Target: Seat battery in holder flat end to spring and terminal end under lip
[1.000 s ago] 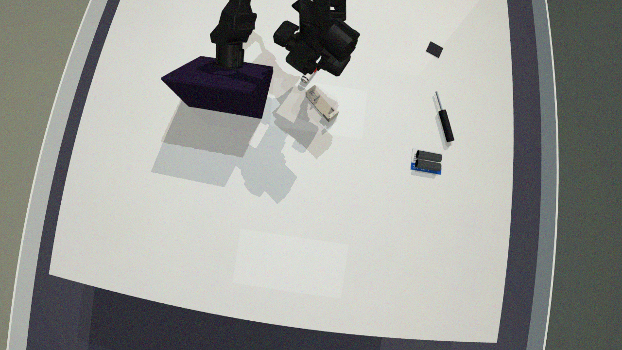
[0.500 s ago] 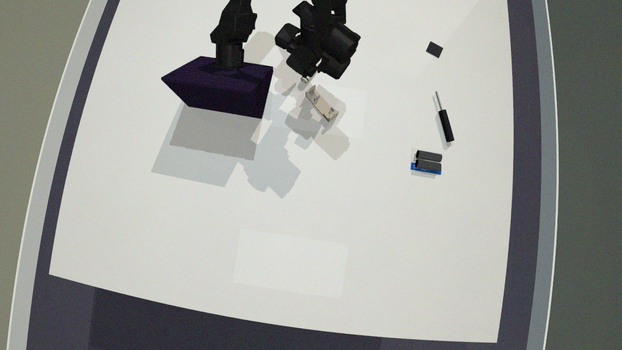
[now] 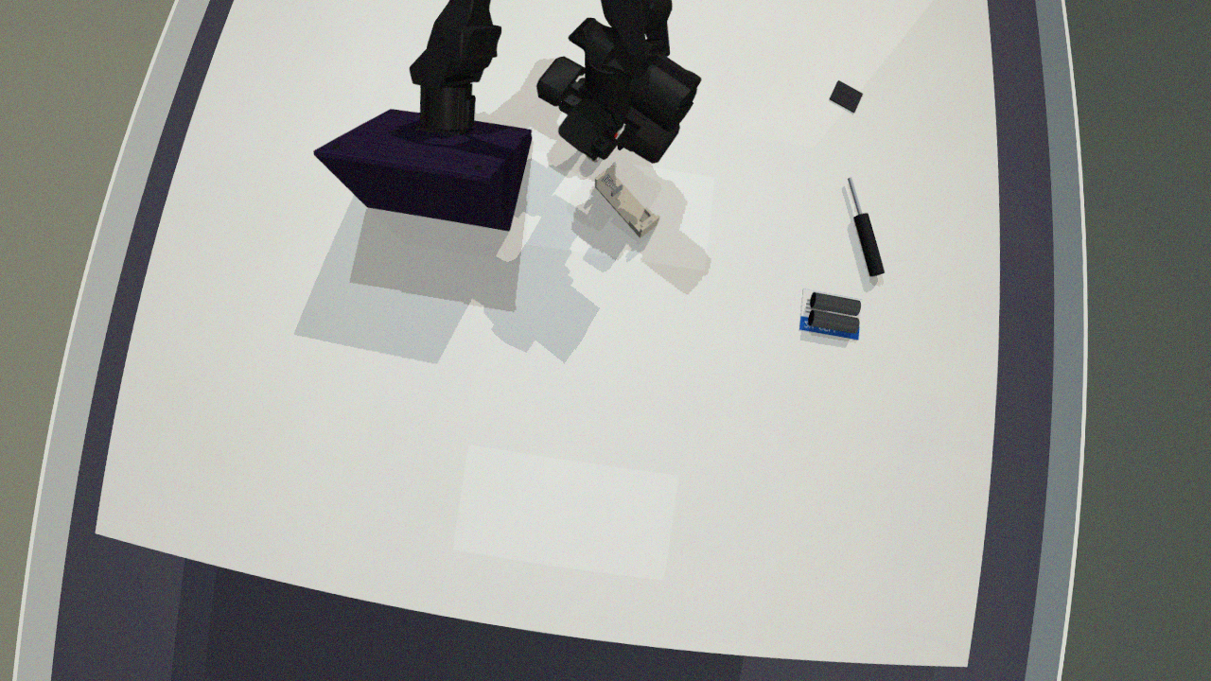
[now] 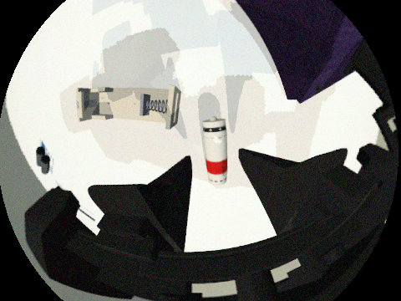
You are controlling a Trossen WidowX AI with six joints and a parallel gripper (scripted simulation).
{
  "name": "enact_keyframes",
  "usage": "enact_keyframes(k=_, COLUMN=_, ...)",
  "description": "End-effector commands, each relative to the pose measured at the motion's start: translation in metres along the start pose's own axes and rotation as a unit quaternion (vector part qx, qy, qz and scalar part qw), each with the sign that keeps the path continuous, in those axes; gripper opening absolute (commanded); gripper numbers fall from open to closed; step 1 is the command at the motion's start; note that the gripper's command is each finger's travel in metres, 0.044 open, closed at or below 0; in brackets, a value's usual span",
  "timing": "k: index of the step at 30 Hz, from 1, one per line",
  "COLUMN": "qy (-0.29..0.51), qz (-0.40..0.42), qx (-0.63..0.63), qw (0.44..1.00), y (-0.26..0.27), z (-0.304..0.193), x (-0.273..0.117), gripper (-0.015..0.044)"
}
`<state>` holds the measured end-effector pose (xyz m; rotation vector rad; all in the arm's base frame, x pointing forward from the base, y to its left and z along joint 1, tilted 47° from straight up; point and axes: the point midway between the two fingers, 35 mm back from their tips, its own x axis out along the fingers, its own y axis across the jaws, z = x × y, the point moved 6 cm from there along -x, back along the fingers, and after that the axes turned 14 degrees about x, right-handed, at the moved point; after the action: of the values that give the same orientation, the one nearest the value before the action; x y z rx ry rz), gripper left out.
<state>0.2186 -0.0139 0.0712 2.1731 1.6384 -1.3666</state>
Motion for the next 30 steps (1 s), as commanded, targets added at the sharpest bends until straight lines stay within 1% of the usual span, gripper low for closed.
enact_keyframes(k=1, qy=0.002, qz=-0.004, qx=0.005, qw=1.000, y=-0.001, z=0.001, x=0.007, gripper=0.0233)
enact_keyframes(k=7, qy=0.002, qz=-0.004, qx=0.005, qw=1.000, y=-0.001, z=0.001, x=0.014, gripper=0.0233)
enact_keyframes(k=12, qy=0.002, qz=-0.004, qx=0.005, qw=1.000, y=-0.001, z=0.001, x=0.014, gripper=0.0101)
enact_keyframes(k=16, qy=0.002, qz=-0.004, qx=0.005, qw=1.000, y=-0.001, z=0.001, x=0.014, gripper=0.0075)
enact_keyframes(k=24, qy=0.003, qz=-0.002, qx=0.007, qw=1.000, y=-0.001, z=0.001, x=0.013, gripper=0.0071)
enact_keyframes(k=30, qy=0.004, qz=0.005, qx=0.010, qw=1.000, y=0.002, z=0.000, x=-0.011, gripper=0.0071)
